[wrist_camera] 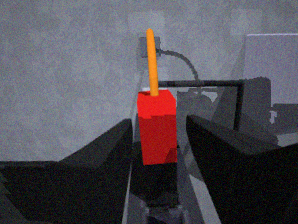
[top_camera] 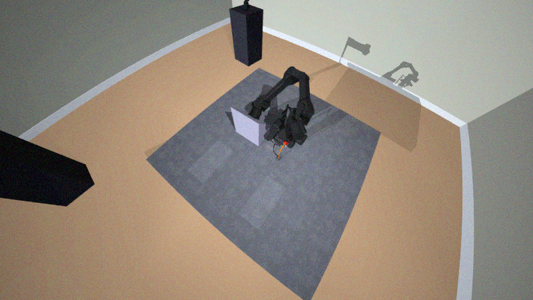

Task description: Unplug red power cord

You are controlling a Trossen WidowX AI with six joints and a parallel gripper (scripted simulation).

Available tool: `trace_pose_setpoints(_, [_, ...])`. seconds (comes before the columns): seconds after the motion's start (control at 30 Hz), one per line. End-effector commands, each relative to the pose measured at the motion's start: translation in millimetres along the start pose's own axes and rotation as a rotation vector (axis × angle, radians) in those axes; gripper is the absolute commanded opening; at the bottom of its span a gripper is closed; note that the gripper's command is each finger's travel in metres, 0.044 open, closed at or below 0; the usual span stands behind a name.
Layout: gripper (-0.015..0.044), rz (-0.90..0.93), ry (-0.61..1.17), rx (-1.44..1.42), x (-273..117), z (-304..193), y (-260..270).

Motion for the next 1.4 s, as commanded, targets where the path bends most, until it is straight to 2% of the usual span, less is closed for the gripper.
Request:
trace_pose_setpoints(0.0, [0.0160, -0.004, 0.009, 0.011, 2.1, -1.8, -1.7])
trace_pose_setpoints(0.57, [0.0160, -0.004, 0.010, 0.011, 14.1, -1.9, -1.8])
trace_pose_setpoints(0.67, [0.0081, -0.003, 0.003, 0.002, 11.6, -1.9, -0.7])
trace_pose_setpoints(0.97, [0.0021, -0.003, 0.003, 0.002, 11.6, -1.9, -0.7])
trace_pose_setpoints(1.0, [0.0000, -0.003, 0.002, 0.002, 11.6, -1.6, -0.7])
trace_pose_setpoints(1.37, [0.0000, -0.003, 0.002, 0.004, 10.8, 12.8, 2.5])
Point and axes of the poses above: the point midway between the two fingers, 35 mm back from their tips, its own x axis out along the fingers, its own y axis across the jaws, z = x × y, the point moved 10 cm from there along -x, back along the fingers, and after that the axes turned 7 degrees about x, right-handed, at the moved point
